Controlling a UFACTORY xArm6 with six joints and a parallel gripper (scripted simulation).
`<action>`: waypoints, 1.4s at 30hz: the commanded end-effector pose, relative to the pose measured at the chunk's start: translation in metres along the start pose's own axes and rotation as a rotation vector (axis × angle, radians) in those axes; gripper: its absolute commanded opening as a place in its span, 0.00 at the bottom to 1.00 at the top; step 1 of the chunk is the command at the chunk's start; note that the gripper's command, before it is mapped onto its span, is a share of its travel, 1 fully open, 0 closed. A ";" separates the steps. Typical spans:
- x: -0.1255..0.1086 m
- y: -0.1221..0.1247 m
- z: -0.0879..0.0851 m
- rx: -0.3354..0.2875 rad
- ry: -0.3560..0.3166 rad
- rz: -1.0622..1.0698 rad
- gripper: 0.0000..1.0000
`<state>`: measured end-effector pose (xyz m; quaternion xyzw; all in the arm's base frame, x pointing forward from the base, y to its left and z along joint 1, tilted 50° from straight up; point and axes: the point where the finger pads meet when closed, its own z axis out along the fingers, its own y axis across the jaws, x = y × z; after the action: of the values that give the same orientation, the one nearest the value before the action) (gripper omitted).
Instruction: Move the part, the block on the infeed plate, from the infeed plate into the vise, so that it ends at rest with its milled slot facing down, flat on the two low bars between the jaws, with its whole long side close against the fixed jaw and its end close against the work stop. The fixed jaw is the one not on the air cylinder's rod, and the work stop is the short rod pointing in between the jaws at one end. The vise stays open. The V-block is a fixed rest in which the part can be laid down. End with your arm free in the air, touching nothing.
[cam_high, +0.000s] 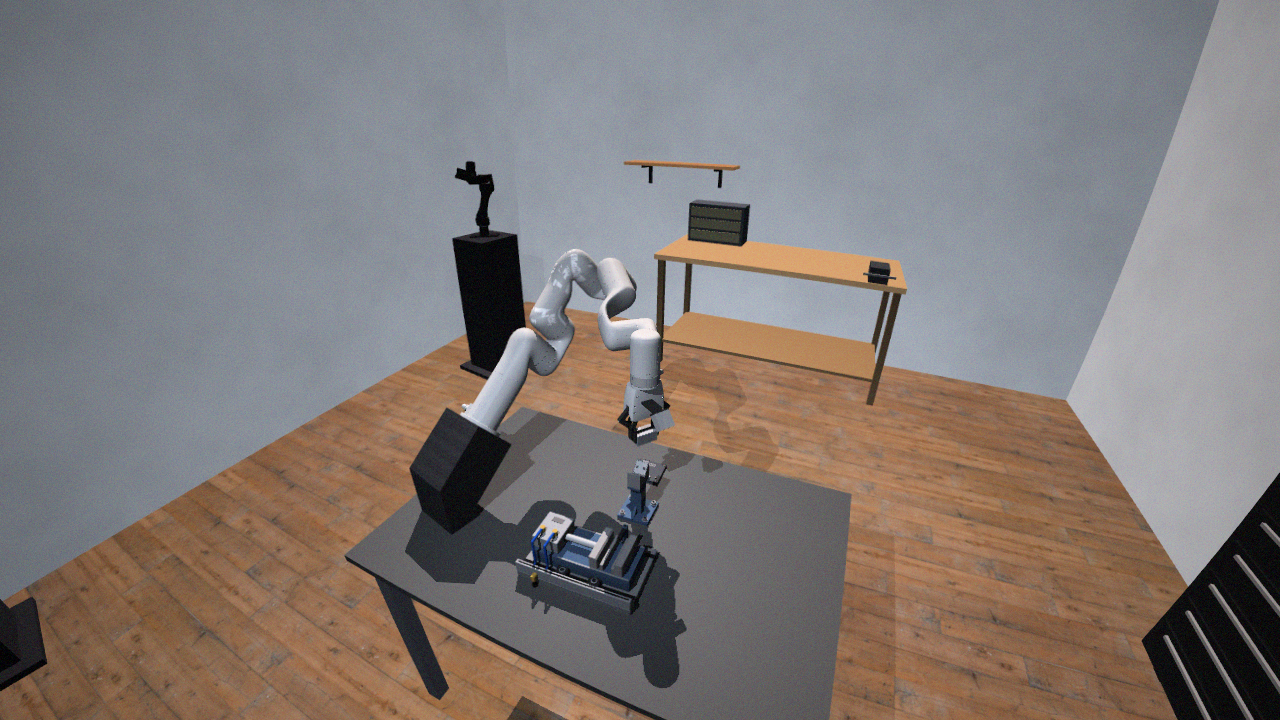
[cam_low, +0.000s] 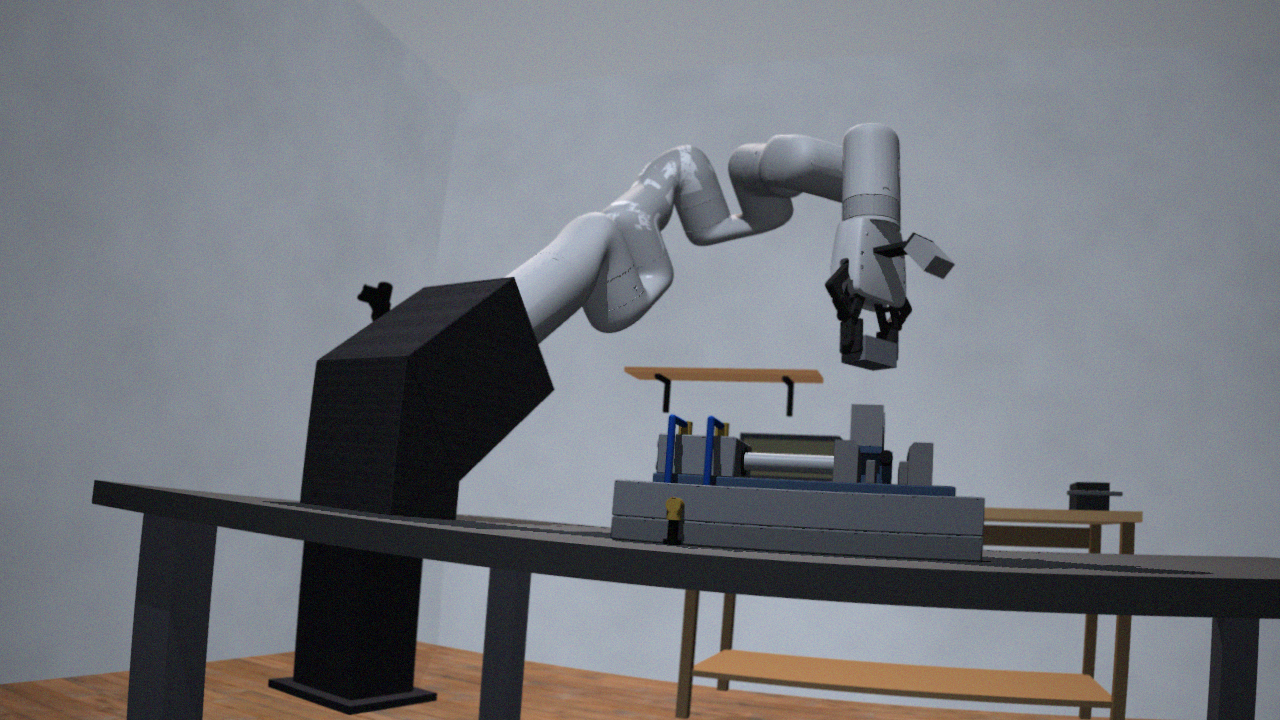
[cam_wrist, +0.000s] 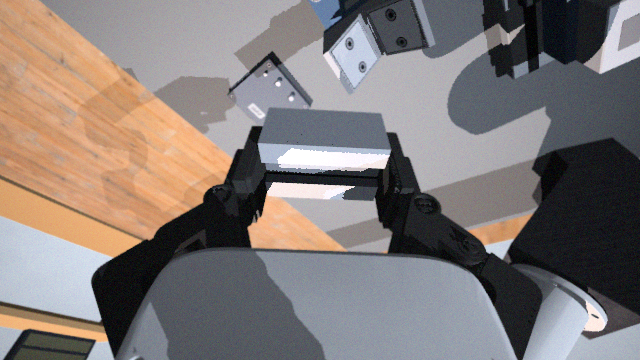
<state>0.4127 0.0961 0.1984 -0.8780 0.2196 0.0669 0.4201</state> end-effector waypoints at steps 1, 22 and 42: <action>0.006 0.004 -0.001 -0.004 0.002 0.129 0.00; 0.019 0.019 -0.001 -0.002 0.001 0.506 0.00; 0.028 0.030 -0.001 0.000 -0.001 0.750 0.00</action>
<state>0.4228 0.0728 0.1708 -0.7516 0.5035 0.2066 0.3726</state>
